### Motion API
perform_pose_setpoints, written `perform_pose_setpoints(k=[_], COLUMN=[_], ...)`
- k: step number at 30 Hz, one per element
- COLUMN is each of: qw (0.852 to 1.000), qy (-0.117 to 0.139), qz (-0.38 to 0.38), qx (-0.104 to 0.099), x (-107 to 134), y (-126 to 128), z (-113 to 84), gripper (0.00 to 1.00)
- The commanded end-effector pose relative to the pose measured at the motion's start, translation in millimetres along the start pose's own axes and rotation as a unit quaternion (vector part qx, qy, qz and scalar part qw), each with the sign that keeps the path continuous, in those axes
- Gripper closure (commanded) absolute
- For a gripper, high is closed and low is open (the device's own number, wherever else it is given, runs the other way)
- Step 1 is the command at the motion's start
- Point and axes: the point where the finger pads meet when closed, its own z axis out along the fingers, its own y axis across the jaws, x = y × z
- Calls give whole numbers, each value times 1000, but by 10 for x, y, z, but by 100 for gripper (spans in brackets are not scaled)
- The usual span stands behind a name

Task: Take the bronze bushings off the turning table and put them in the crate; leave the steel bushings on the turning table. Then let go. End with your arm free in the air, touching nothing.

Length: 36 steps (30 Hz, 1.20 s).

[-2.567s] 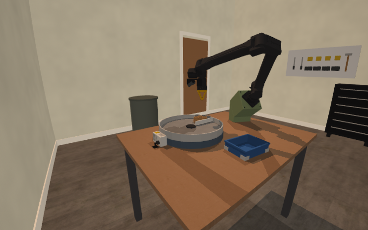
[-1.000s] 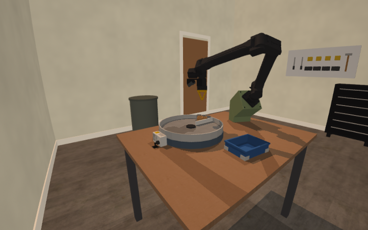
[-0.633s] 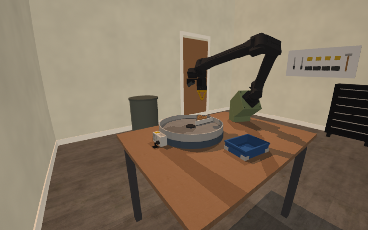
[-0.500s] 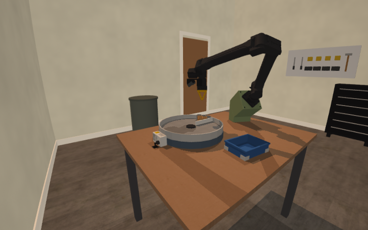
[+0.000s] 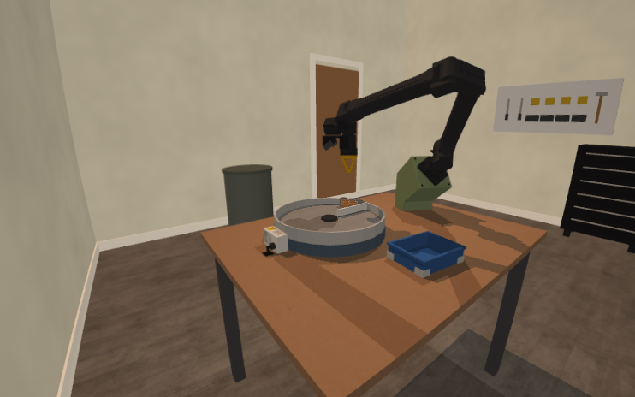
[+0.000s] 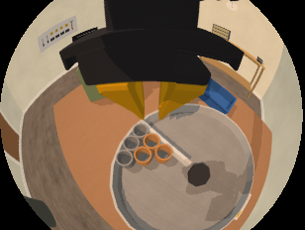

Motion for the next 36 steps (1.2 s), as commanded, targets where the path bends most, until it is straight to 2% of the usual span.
perform_pose_setpoints(k=[1, 23, 25, 30, 36], qw=[1000, 1000, 1000, 1000, 1000], qy=[-27, -27, -26, -9, -8], qz=[-12, -12, -10, 1, 26], qx=[1, 1, 1, 2, 1], x=[-150, -150, -148, -56, -55], y=[33, 33, 36, 74, 99], z=[-166, -166, -159, 14, 99], gripper=[82, 82, 86, 86, 86])
